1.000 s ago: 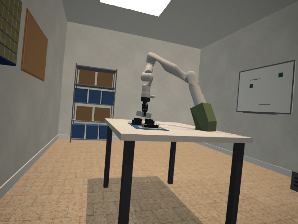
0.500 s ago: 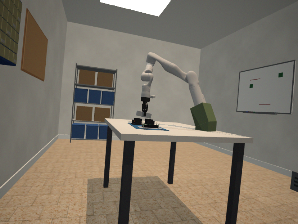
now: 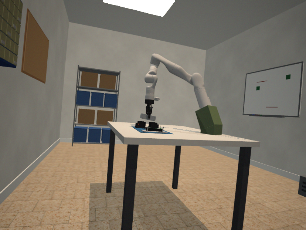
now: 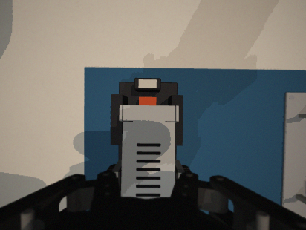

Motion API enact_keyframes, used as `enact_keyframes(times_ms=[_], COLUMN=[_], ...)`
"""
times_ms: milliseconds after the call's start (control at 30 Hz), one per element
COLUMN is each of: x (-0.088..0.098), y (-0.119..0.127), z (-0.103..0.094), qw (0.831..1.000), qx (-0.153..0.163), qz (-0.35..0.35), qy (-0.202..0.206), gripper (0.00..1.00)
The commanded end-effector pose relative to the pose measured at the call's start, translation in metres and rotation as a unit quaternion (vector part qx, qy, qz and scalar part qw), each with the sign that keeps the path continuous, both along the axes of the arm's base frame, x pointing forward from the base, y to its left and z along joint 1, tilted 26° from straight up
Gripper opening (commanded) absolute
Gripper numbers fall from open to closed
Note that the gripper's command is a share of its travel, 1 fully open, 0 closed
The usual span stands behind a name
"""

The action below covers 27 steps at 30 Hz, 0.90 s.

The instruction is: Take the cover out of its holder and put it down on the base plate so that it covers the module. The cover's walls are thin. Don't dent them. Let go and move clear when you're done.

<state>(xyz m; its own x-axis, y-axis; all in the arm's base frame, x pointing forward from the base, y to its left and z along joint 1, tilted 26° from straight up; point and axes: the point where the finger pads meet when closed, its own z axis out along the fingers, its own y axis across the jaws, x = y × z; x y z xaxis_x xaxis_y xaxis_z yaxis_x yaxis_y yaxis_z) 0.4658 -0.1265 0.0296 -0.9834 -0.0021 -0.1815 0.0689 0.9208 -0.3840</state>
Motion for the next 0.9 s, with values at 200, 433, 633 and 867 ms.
enact_keyframes(times_ms=[200,433,633,867], x=[-0.002,-0.002,-0.006,-0.008], y=[0.01,0.01,0.018,0.023], z=[0.026,0.026,0.041,0.052], qw=[1.0,1.0,1.0,1.0], qx=[-0.001,-0.001,0.0,0.0], qz=[0.001,0.001,0.002,0.002], qy=[-0.004,-0.004,-0.003,-0.003], gripper=[0.0,0.0,0.0,0.0])
